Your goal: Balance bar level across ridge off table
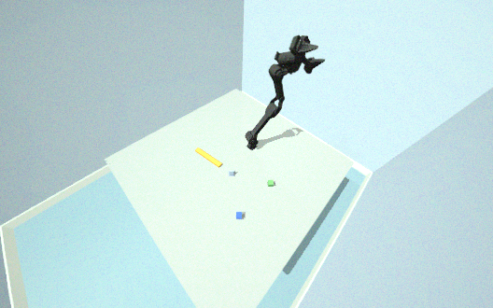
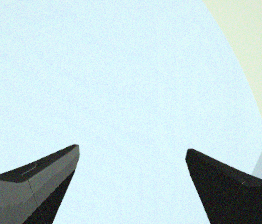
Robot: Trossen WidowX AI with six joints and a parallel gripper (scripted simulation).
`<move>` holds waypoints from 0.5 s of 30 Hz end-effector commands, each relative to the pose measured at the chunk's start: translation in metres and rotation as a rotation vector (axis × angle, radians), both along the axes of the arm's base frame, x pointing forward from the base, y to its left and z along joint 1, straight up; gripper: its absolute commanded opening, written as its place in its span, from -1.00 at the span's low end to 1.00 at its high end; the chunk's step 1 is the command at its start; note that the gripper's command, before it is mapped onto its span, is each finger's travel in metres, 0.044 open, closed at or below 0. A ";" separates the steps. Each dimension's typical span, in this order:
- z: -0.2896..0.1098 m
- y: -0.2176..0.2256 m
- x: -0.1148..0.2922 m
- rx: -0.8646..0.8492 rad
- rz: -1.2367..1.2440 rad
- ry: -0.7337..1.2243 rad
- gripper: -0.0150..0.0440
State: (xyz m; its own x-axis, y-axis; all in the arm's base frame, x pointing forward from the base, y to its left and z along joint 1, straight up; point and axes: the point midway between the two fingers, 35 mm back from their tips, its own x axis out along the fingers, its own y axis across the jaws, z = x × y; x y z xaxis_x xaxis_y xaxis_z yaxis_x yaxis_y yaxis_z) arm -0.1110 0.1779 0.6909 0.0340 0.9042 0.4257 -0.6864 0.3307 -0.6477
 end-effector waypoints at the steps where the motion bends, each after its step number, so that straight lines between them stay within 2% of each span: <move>1: 0.001 0.000 0.001 0.003 0.000 0.004 0.78; 3: 0.005 -0.004 0.012 0.026 0.000 0.033 0.60; 4: 0.009 -0.008 0.021 0.047 -0.001 0.059 0.58; 10: 0.034 -0.040 0.094 0.219 -0.019 0.252 0.58; 15: 0.033 -0.048 0.103 0.258 0.023 0.295 0.58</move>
State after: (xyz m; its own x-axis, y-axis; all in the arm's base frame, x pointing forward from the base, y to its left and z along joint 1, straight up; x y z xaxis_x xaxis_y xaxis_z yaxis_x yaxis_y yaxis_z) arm -0.0191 0.1374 0.7222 0.1650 0.7928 0.5867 -0.8162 0.4437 -0.3700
